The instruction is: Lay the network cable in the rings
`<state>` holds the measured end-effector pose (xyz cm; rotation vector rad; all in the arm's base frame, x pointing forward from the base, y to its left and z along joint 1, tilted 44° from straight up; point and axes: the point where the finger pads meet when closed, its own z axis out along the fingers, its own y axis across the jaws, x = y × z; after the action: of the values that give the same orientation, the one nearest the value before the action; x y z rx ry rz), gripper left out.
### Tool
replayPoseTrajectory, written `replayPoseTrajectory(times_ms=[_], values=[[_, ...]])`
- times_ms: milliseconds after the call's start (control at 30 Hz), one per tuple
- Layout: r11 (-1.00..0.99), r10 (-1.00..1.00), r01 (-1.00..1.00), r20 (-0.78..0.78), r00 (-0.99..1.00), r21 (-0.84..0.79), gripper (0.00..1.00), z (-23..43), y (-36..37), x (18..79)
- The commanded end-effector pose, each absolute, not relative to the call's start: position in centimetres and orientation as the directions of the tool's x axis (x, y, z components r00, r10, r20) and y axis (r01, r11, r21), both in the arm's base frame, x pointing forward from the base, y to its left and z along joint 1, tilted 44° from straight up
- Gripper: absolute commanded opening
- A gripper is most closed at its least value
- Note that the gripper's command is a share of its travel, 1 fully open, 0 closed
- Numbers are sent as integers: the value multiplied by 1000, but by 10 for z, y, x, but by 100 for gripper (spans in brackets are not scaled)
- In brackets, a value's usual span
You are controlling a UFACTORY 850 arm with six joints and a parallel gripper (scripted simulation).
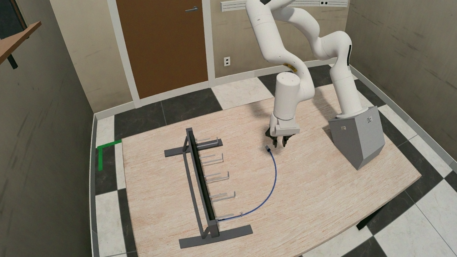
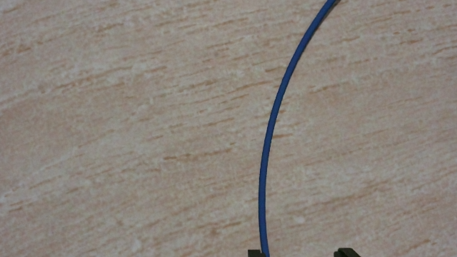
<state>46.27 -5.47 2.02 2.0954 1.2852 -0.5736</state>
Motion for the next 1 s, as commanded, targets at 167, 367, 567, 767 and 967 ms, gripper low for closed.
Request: replayPoseTrajectory(times_ms=[167, 367, 567, 767, 967], values=[[-344, 636, 899, -636, 436, 272, 35, 20, -55, 463], [-344, 636, 899, -636, 436, 272, 35, 17, -57, 463], [-344, 636, 899, -636, 436, 272, 35, 9, -66, 463], [-344, 636, 899, -636, 436, 272, 35, -5, -79, 462], [-344, 636, 899, -636, 436, 272, 35, -16, -89, 461]])
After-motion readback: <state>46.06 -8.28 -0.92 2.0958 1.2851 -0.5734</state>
